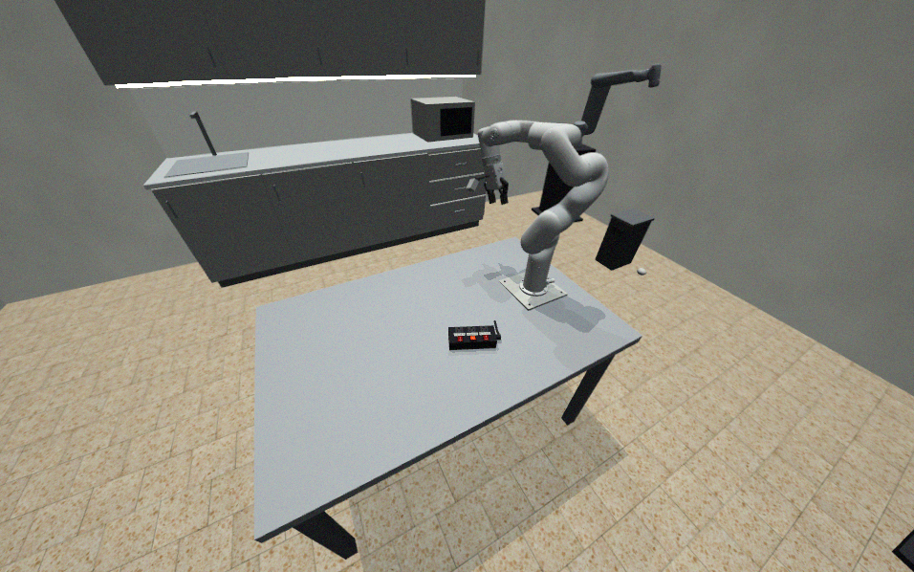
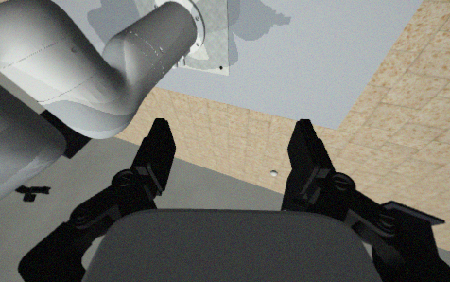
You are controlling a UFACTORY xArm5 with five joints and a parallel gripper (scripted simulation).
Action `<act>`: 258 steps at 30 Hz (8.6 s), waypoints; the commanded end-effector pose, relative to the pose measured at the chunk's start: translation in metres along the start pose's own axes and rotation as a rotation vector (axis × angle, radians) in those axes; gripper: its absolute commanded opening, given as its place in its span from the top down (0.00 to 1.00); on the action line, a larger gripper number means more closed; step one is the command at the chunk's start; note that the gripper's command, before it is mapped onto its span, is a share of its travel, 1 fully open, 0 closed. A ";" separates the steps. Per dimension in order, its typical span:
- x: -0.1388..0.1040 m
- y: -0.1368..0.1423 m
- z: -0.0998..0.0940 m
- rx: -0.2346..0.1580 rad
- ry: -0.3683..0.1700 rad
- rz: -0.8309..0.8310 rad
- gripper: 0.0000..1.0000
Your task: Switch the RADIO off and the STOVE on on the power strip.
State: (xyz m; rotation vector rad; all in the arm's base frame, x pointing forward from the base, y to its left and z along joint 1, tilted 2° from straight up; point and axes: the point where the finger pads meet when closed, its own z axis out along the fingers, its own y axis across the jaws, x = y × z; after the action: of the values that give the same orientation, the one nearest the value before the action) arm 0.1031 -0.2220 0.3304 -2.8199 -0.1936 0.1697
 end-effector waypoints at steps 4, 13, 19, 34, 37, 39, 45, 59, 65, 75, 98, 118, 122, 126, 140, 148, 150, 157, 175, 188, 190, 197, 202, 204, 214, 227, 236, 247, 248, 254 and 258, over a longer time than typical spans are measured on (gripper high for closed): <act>0.000 0.000 -0.001 -0.003 0.001 0.000 0.00; 0.000 0.000 -0.001 -0.003 0.001 0.000 0.00; 0.000 0.000 -0.001 -0.004 0.001 0.000 0.00; 0.088 0.037 0.037 -0.175 0.014 0.034 0.00; 0.124 0.041 0.052 -0.232 0.039 0.044 0.00; 0.143 0.041 0.061 -0.261 0.058 0.048 0.00; 0.205 0.029 0.091 -0.339 0.137 0.058 0.00; 0.298 -0.032 0.149 -0.395 0.335 0.064 0.00; 0.323 -0.068 0.173 -0.383 0.422 0.063 0.00; 0.344 -0.125 0.205 -0.329 0.542 0.059 0.00; 0.327 -0.265 0.268 -0.056 0.754 0.051 0.00; 0.327 -0.265 0.268 -0.055 0.754 0.051 0.00; 0.327 -0.265 0.268 -0.055 0.754 0.051 0.00; 0.327 -0.265 0.268 -0.055 0.754 0.051 0.00; 0.327 -0.265 0.268 -0.055 0.754 0.051 0.00; 0.327 -0.265 0.268 -0.055 0.754 0.051 0.00; 0.327 -0.265 0.268 -0.055 0.754 0.051 0.00; 0.327 -0.265 0.268 -0.055 0.754 0.051 0.00; 0.335 -0.268 0.272 -0.090 0.680 0.046 0.00; 0.345 -0.279 0.269 -0.209 0.400 0.026 0.00; 0.344 -0.281 0.266 -0.227 0.354 0.022 0.00; 0.338 -0.286 0.254 -0.274 0.228 0.012 0.00; 0.331 -0.290 0.243 -0.305 0.137 0.004 0.00; 0.331 -0.290 0.243 -0.305 0.137 0.004 0.00; 0.325 -0.292 0.235 -0.322 0.084 0.000 0.00; 0.331 -0.296 0.244 -0.320 0.093 0.052 0.00; 0.365 -0.318 0.310 -0.302 0.148 0.406 0.00; 0.365 -0.318 0.310 -0.302 0.148 0.406 1.00; 0.365 -0.318 0.310 -0.302 0.148 0.406 1.00; 0.365 -0.318 0.310 -0.302 0.148 0.406 1.00; 0.365 -0.318 0.310 -0.302 0.148 0.406 1.00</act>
State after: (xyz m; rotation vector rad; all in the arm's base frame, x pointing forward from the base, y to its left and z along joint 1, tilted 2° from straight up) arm 0.3818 0.2242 0.1003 -3.1245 0.4243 0.0234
